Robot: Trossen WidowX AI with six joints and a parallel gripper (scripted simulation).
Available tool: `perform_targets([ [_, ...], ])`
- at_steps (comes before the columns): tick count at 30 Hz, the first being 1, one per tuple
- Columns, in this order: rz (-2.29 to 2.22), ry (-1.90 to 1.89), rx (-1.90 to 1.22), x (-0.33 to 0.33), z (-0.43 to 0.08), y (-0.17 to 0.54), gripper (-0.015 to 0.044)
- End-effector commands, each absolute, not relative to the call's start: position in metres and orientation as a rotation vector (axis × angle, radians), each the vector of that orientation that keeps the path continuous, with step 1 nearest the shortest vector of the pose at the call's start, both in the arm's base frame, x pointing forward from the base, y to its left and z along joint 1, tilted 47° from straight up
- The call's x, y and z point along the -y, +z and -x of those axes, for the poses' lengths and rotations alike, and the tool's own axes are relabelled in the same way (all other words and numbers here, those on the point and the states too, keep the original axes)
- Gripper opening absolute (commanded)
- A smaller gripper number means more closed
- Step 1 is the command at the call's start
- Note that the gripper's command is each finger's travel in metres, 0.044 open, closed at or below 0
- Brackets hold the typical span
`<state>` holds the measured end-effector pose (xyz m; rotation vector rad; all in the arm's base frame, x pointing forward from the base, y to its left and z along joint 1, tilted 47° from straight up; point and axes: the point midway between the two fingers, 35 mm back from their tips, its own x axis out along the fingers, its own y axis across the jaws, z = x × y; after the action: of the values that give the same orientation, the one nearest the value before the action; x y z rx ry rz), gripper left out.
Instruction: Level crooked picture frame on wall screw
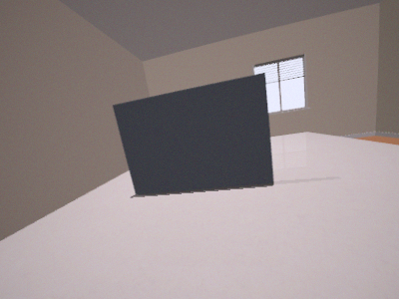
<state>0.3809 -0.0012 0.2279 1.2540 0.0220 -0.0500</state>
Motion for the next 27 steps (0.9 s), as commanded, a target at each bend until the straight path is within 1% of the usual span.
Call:
perform_targets([
  [1, -1.250, -0.046, -0.022, 0.0007, -0.3814, 0.2289, 0.0181],
  [4, -1.250, -0.046, -0.022, 0.0007, -0.3814, 0.2289, 0.0103],
  [11, -1.250, -0.046, -0.022, 0.0007, -0.3814, 0.2289, 0.0056],
  [13, -1.250, -0.046, -0.022, 0.0007, -0.3814, 0.2289, 0.0003],
  [27, -1.250, -0.046, -0.022, 0.0006, -0.3812, 0.2303, 0.0000],
])
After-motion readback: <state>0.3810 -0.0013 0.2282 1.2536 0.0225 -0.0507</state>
